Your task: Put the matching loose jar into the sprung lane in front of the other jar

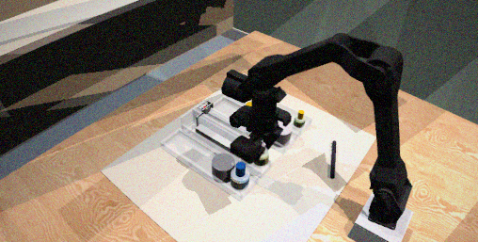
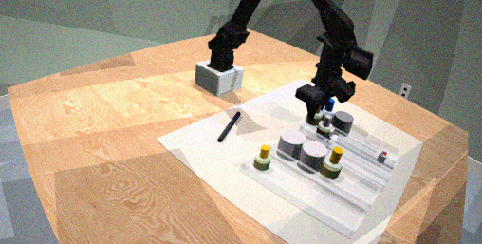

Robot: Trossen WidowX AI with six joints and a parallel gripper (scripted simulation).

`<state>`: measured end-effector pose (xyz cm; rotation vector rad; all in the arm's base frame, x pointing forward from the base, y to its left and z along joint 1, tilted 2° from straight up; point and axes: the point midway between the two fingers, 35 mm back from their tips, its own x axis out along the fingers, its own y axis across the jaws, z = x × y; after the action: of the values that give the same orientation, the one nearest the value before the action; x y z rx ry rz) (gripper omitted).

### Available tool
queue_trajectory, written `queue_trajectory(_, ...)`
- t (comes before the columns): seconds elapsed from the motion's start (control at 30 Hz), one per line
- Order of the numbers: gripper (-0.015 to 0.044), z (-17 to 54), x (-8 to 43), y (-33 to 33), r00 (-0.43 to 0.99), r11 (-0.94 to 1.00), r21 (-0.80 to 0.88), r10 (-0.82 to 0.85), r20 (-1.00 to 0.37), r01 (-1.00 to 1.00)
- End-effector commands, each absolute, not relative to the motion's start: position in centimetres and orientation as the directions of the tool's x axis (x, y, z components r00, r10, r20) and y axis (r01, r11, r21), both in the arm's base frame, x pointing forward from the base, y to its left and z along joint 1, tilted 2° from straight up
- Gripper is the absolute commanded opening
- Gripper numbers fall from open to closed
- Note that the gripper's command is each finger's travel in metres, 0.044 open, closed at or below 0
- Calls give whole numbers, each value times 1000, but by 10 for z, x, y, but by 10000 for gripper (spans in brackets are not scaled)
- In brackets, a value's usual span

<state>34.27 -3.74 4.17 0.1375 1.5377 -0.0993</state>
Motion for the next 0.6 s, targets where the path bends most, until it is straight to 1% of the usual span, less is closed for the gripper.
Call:
queue_trajectory(0.0,0,47,353,-39,65,989,26,16,-998,145)
queue_trajectory(0.57,0,47,355,-40,65,989,26,16,-998,145)
